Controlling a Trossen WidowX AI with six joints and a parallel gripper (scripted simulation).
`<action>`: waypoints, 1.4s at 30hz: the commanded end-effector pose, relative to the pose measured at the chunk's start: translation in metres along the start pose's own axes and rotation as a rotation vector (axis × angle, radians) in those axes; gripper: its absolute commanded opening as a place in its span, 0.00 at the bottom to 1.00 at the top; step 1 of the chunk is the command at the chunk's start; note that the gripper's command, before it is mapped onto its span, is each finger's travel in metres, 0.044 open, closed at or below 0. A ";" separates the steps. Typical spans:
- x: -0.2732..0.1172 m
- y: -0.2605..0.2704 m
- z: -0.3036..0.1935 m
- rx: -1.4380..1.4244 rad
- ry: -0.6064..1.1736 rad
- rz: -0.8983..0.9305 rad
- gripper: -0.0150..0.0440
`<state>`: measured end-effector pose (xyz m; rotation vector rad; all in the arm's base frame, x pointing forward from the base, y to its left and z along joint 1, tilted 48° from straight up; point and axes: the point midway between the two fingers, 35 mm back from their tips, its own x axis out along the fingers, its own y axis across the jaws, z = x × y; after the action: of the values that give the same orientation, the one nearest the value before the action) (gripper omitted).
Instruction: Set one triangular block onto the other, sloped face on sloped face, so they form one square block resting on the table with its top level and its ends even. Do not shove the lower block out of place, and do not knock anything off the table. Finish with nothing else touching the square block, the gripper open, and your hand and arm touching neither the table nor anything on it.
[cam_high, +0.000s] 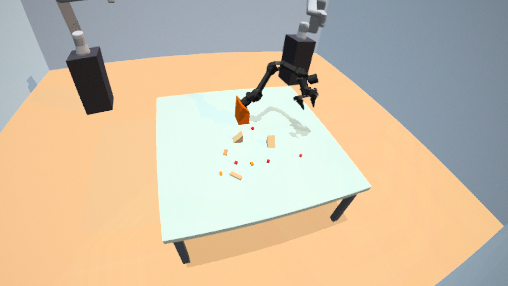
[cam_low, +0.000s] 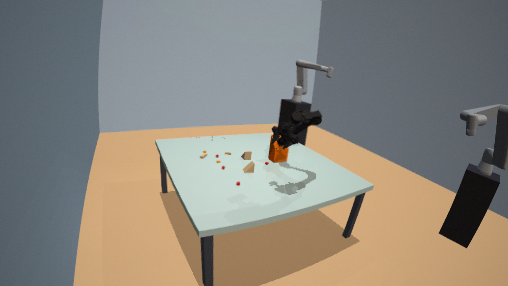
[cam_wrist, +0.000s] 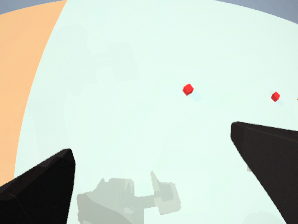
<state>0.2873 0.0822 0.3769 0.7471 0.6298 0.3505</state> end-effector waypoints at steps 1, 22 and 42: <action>0.044 -0.057 -0.010 0.028 0.160 -0.097 1.00; 0.110 -0.251 -0.104 0.354 0.699 -0.123 1.00; 0.136 -0.252 -0.120 0.352 0.700 -0.128 1.00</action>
<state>0.3323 0.0353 0.0793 0.9037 1.4090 0.3919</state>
